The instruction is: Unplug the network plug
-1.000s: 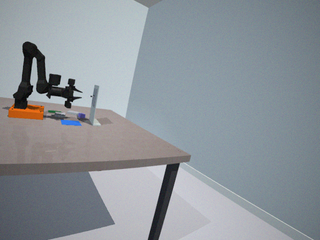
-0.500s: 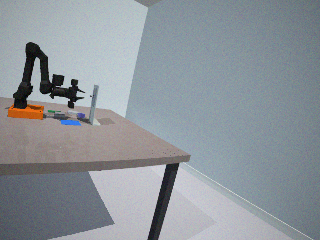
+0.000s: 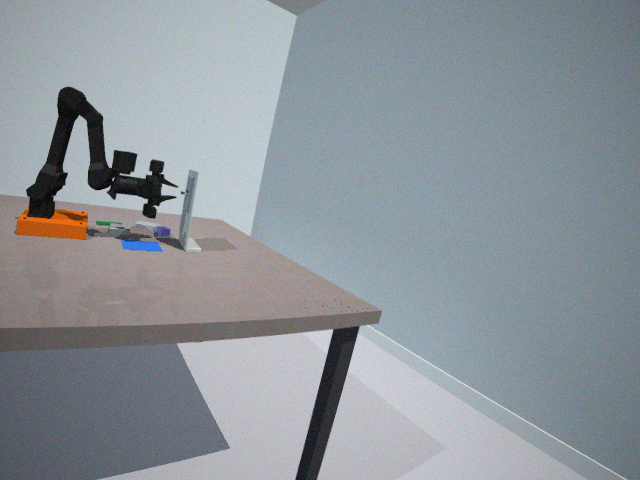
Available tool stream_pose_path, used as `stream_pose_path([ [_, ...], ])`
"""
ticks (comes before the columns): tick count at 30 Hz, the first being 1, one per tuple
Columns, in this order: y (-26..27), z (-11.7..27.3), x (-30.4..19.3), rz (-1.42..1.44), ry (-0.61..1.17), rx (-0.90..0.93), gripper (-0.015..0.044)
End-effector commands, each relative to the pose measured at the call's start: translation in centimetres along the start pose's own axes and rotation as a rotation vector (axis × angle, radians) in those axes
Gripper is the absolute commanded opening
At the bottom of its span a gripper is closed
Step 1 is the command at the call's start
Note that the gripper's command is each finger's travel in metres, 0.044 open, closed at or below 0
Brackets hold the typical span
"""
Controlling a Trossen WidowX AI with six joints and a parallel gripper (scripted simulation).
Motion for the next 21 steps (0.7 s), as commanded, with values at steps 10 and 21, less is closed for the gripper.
stream_pose_path([
  [10, 0.1, -2.2, 0.6, 0.0, -0.005, 0.008, 0.0156],
  [21, 0.1, -2.6, 0.7, 0.0, -0.005, 0.009, 0.0123],
])
Point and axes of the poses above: the point midway between the two fingers, 35 mm back from their tips, its own z axis back along the fingers, its own y axis across the jaws, x = y × z, the point moved 6 cm from there along z, back along the fingers, and after that the axes turned 10 degrees about z, right-handed, at the moved point
